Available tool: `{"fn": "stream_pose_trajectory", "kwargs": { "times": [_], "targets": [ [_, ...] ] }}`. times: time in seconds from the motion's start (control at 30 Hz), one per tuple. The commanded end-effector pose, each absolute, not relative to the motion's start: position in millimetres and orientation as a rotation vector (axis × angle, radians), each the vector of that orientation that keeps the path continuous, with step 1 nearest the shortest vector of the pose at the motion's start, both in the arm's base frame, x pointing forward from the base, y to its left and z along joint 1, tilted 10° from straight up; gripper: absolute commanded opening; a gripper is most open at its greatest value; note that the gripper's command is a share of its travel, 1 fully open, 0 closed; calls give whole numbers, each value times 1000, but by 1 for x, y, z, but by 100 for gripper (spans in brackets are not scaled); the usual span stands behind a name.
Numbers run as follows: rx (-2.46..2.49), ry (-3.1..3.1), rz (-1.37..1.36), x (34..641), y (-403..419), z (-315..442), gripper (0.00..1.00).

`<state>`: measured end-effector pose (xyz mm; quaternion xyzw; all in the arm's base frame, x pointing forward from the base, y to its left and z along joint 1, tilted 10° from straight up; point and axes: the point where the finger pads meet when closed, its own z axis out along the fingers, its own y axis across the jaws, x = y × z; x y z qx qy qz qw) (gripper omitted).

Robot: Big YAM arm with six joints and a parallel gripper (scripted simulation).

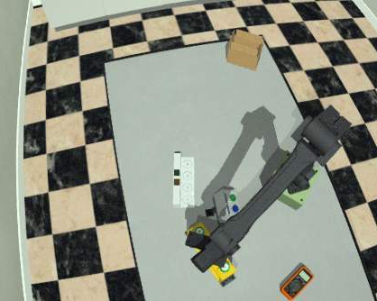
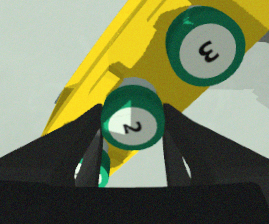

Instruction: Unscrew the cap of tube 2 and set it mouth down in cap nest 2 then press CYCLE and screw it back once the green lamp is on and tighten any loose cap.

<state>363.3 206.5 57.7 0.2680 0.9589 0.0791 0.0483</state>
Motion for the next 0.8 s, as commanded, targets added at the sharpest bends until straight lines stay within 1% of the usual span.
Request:
{"fn": "stream_pose_trajectory", "kwargs": {
  "times": [0.0, 0.33, 0.4, 0.77],
  "targets": [
    [420, 3002, 208, 362, 208, 55, 0],
    [-286, 2984, 169, 363, 208, 57, 0],
    [-286, 2984, 169, 363, 208, 57, 0],
    [-1087, 2767, 104, 364, 209, 58, 0]
  ]
}}
